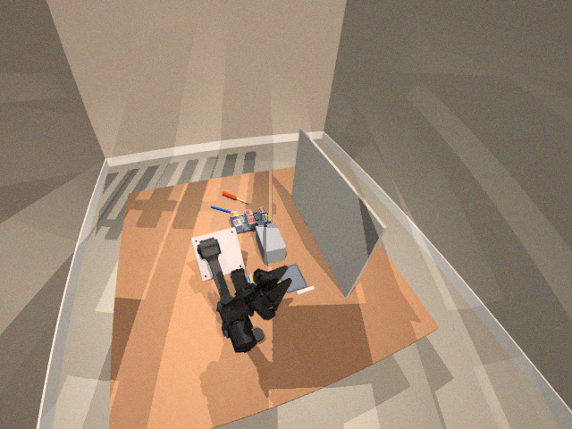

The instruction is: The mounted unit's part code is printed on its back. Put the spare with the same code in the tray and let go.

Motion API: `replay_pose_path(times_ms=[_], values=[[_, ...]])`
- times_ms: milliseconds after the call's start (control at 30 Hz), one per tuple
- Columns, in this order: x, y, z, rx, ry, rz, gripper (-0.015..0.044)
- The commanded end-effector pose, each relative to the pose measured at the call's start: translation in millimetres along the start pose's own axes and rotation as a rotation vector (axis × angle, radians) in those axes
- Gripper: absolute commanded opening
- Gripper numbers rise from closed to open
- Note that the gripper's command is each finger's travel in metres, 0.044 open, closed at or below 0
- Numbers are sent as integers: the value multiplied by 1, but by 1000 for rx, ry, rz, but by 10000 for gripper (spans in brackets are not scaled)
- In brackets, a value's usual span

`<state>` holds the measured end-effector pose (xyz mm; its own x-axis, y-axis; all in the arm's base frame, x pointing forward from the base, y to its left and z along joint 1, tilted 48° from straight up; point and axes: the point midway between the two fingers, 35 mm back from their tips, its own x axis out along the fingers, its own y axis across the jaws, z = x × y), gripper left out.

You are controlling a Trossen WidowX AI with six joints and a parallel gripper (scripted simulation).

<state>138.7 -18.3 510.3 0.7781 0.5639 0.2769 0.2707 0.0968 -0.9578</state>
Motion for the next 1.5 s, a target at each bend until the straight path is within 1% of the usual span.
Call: replay_pose_path(times_ms=[0, 33, 200, 267, 333, 433, 500, 633, 733, 867, 1167, 1333, 1467], values=[[0, 0, 0, 0, 0, 0, 426], [0, 0, 0, 0, 0, 0, 440], [0, 0, 1, 0, 0, 2, 440], [4, -2, 12, 3, -3, 16, 440], [13, -2, 33, 10, -7, 47, 440], [35, 4, 78, 31, -5, 128, 440], [49, 12, 103, 48, 3, 186, 440], [83, 46, 140, 96, 92, 333, 440], [106, 76, 155, 138, 172, 432, 440], [130, 114, 164, 194, 287, 538, 440], [174, 205, 151, 353, 620, 717, 440], [183, 269, 126, 475, 891, 805, 440], [183, 315, 107, 551, 1124, 832, 440]])
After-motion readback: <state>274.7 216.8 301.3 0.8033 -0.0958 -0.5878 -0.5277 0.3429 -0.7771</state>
